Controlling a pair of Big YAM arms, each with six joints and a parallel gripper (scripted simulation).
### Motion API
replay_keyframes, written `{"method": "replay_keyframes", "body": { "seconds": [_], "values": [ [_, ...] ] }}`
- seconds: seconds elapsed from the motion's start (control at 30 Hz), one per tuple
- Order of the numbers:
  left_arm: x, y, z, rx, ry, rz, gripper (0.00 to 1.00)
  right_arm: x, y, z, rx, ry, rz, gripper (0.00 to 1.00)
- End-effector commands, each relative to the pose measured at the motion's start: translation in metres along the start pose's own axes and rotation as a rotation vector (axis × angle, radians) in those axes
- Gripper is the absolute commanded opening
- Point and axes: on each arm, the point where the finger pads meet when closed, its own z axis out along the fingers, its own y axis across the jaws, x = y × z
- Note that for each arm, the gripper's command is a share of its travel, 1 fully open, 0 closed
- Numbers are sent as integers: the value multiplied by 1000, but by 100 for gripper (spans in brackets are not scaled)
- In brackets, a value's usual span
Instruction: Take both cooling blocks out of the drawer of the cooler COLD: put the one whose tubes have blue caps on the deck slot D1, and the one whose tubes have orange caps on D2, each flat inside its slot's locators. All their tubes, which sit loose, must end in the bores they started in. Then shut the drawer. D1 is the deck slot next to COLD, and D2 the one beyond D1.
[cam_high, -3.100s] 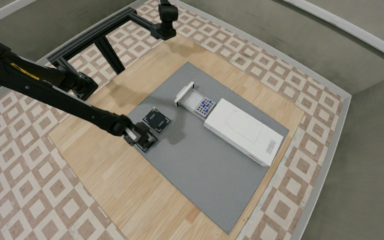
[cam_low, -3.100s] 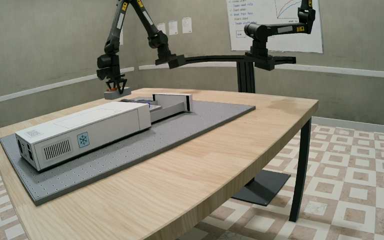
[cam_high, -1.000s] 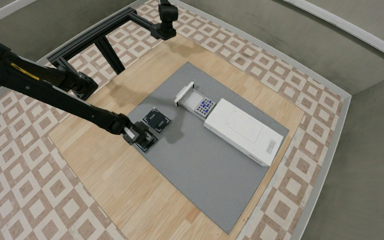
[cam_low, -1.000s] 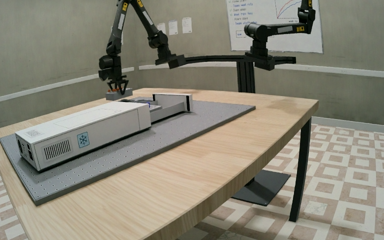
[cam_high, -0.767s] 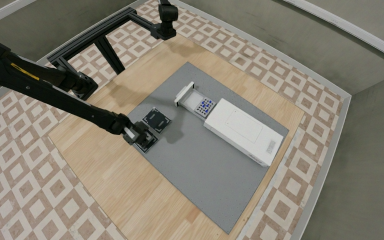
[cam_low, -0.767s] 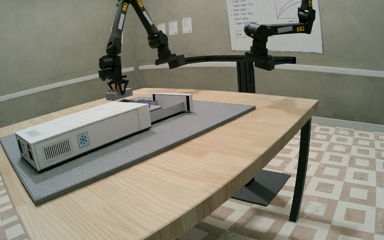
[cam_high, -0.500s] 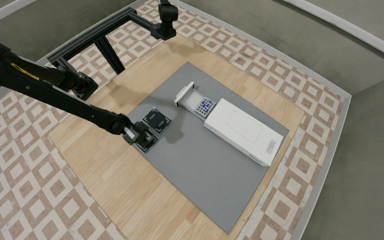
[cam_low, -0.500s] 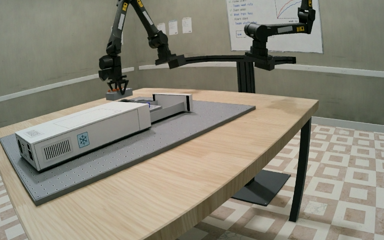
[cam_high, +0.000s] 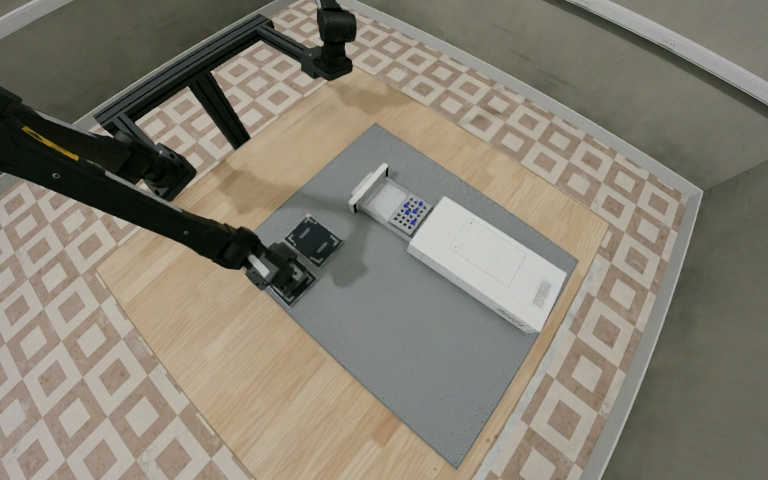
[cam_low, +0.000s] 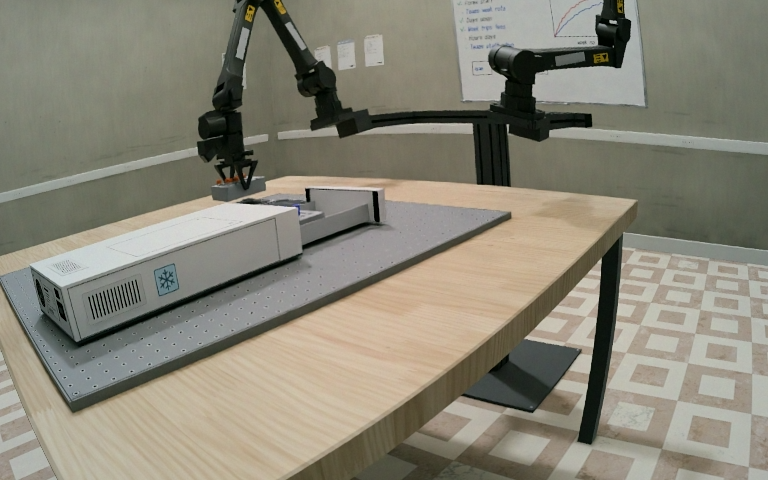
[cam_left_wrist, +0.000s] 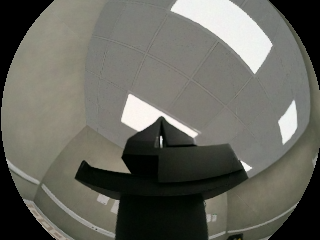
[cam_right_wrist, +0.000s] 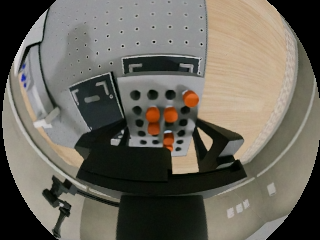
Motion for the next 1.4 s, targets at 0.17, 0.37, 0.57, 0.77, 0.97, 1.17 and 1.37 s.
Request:
{"method": "replay_keyframes", "body": {
  "seconds": [0.17,0.37,0.57,0.77,0.97,1.17,1.37],
  "values": [
    [24,1,8,2,35,-2,0,-38,3,-19,-10,-70,-1,0],
    [24,1,8,2,35,-2,0,-37,3,-17,-9,-64,1,0],
    [24,1,8,2,35,-2,0,-37,4,-15,-9,-57,3,0],
    [24,1,8,2,35,-2,0,-40,4,-18,-10,-65,8,0],
    [24,1,8,2,35,-2,0,-42,4,-19,-11,-69,11,0],
    [24,1,8,2,35,-2,0,-41,5,-17,-10,-67,14,0],
    [24,1,8,2,35,-2,0,-40,5,-13,-10,-63,16,0]
  ]
}}
